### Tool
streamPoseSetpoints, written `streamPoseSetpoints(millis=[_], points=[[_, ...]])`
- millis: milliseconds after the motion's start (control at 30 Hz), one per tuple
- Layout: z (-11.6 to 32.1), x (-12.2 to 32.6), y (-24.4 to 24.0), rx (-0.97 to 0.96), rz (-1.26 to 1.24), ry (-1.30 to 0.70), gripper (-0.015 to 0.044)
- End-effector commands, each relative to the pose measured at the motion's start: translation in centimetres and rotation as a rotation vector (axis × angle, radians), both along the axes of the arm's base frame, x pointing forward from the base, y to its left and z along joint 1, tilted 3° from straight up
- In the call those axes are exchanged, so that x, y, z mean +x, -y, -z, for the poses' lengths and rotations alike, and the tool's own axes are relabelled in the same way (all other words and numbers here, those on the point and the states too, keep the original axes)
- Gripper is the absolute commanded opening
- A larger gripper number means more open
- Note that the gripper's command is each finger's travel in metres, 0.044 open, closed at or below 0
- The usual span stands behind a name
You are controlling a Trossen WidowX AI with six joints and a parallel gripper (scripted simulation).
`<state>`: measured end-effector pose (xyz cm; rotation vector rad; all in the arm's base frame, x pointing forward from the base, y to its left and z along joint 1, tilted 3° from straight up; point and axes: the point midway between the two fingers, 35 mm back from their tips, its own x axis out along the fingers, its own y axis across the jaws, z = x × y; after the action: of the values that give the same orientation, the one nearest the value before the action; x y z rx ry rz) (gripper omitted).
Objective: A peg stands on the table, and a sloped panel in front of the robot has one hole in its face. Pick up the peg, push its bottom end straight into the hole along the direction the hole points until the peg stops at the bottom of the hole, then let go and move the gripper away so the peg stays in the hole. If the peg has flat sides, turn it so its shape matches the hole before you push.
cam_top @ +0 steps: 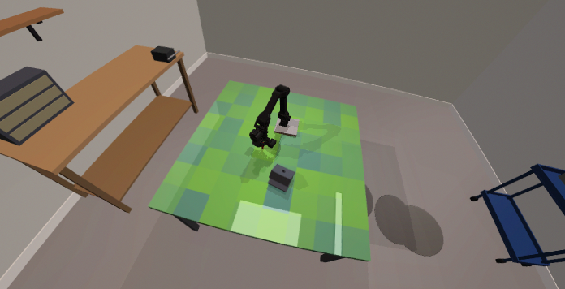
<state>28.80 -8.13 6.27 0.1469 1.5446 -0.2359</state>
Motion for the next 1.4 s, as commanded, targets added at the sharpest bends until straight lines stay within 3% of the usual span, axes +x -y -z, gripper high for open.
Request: streamPoseSetpoints(millis=[0,167,1033,1367], points=[[0.0,0.0,0.0,0.000,0.000,0.000,0.0033],[0.0,0.0,0.0,0.000,0.000,0.000,0.0000],[-7.6,0.3,-0.2,0.006,-0.004,-0.004,0.0000],[-8.1,0.8,-0.7,-0.009,-0.048,0.009,0.0000]])
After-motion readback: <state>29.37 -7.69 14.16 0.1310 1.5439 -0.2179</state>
